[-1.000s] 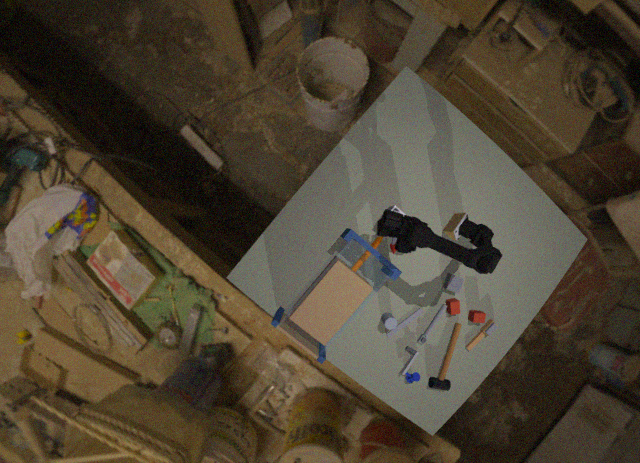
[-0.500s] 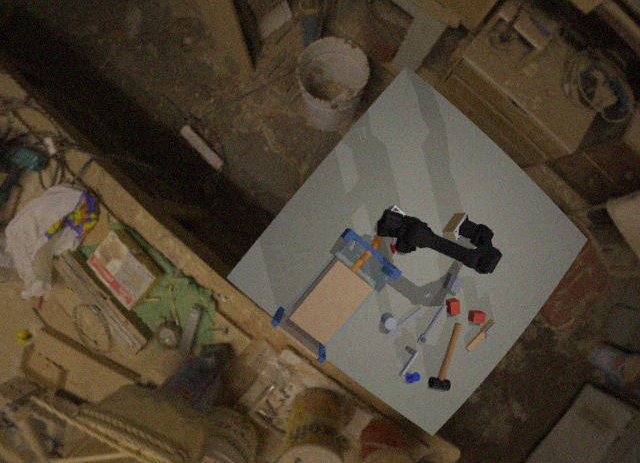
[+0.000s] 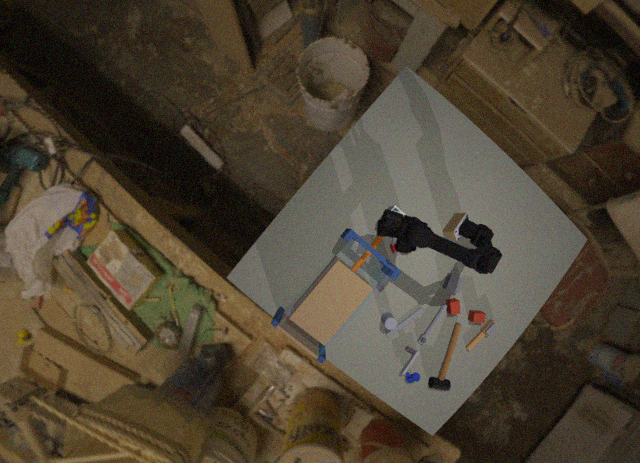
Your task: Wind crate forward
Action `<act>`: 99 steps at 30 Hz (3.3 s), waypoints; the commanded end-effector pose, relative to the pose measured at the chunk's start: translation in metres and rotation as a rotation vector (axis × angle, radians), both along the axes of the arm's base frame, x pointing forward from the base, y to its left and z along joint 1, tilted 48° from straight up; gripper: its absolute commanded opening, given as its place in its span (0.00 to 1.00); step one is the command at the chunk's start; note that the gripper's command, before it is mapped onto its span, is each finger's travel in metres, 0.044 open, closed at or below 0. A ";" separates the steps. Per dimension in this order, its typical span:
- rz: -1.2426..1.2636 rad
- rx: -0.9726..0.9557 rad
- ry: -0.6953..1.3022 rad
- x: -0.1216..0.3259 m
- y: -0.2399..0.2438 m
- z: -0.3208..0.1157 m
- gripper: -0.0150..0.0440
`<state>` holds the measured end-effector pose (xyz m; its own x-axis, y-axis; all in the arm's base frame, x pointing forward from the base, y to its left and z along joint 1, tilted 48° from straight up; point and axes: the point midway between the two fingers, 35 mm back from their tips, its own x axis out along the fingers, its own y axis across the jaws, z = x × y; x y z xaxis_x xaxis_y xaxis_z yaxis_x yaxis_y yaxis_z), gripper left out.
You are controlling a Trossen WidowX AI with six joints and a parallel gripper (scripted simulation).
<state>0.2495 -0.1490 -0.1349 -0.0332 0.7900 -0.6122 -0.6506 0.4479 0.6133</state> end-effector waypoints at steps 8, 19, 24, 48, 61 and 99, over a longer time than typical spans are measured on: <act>-0.029 -0.011 0.042 0.001 0.002 -0.004 0.25; 0.042 0.005 -0.031 -0.002 0.004 -0.002 0.25; 0.059 0.009 -0.048 -0.003 0.004 -0.001 0.25; 0.059 0.009 -0.049 -0.002 0.004 -0.001 0.25; 0.027 0.001 -0.015 -0.001 0.003 -0.002 0.25; -0.019 -0.009 0.032 0.001 0.002 -0.004 0.25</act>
